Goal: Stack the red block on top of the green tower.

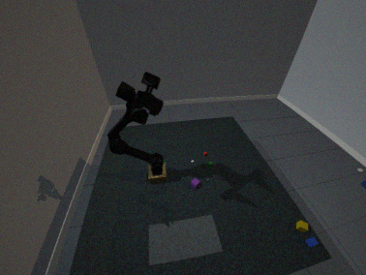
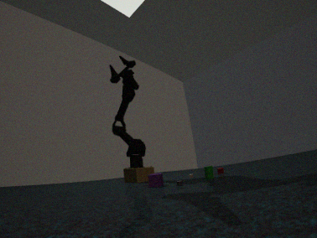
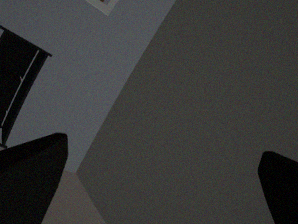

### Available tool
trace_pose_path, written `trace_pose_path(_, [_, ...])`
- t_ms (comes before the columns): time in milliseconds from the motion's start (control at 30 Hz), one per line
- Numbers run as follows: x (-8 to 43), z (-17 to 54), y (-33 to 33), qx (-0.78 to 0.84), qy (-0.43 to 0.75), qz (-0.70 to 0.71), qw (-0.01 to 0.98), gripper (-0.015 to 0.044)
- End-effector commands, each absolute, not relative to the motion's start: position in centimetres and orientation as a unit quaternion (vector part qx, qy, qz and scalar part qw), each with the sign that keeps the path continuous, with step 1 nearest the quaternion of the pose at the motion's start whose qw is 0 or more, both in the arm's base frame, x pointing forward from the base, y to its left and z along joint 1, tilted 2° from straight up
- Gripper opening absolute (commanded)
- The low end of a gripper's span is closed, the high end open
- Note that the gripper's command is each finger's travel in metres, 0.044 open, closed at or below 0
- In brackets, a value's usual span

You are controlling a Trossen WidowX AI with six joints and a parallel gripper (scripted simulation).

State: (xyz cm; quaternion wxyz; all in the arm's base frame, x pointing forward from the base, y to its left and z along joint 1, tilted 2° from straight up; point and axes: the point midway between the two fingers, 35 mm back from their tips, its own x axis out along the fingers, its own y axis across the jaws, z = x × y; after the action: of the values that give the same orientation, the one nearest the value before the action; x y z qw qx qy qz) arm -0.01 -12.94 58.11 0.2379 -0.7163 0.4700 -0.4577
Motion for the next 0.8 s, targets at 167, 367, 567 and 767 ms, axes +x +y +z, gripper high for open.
trace_pose_path(167, [4.9, 58.0, -13.2, -0.75, 0.431, -0.434, 0.255, 0.044])
trace_pose_path(367, [12.1, 57.0, -13.2, -0.79, 0.372, -0.393, 0.29, 0.044])
trace_pose_path(567, [19.1, 55.0, -12.8, -0.808, 0.312, -0.346, 0.36, 0.044])
trace_pose_path(767, [24.9, 52.5, -11.9, -0.804, 0.27, -0.292, 0.443, 0.044])
